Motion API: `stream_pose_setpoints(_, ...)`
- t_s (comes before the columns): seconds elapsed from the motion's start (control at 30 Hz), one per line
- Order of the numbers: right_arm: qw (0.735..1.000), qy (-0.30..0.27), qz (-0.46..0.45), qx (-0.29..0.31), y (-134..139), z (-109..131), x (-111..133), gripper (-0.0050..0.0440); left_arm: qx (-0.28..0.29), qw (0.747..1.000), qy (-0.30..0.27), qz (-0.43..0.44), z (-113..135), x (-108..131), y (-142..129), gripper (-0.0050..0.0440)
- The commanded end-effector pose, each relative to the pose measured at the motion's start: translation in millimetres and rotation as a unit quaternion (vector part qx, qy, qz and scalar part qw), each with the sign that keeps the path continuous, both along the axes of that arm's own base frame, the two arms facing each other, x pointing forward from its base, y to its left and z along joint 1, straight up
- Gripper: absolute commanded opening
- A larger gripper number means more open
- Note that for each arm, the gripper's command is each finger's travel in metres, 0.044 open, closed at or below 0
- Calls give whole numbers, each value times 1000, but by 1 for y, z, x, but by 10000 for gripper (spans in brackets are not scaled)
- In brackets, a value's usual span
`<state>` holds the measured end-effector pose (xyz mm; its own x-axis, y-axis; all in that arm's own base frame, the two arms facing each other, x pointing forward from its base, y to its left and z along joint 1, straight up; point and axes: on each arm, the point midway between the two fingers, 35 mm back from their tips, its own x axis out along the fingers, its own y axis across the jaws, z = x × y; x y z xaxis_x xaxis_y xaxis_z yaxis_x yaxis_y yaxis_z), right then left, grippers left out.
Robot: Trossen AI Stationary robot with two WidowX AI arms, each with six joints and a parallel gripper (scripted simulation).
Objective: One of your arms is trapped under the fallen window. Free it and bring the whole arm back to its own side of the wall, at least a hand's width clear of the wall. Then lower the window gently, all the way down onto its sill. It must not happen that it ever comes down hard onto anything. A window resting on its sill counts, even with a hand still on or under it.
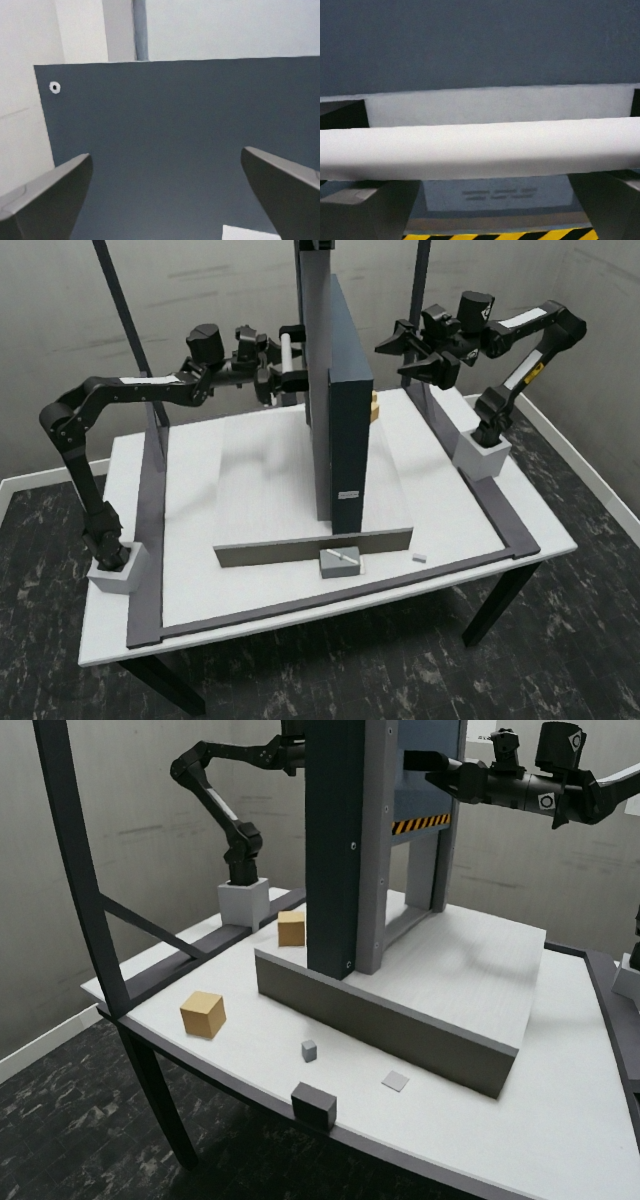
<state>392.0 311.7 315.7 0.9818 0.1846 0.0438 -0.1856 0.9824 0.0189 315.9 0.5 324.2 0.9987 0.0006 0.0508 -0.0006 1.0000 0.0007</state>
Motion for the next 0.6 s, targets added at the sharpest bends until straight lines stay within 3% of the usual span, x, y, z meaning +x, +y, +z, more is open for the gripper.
stream_pose_setpoints(0.0,997,-49,8,67,-7,55,-11,400,-2,1000,-5,2,4,-1,1,400)
stream_pose_setpoints(0.23,997,-39,1,65,-8,41,-12,400,-2,1000,-5,2,4,-1,1,400)
stream_pose_setpoints(0.3,998,-33,2,57,-8,25,-12,400,-2,1000,-5,2,4,-1,1,400)
stream_pose_setpoints(0.57,997,-38,-1,63,-8,29,-11,400,-2,1000,-5,2,4,-1,1,400)
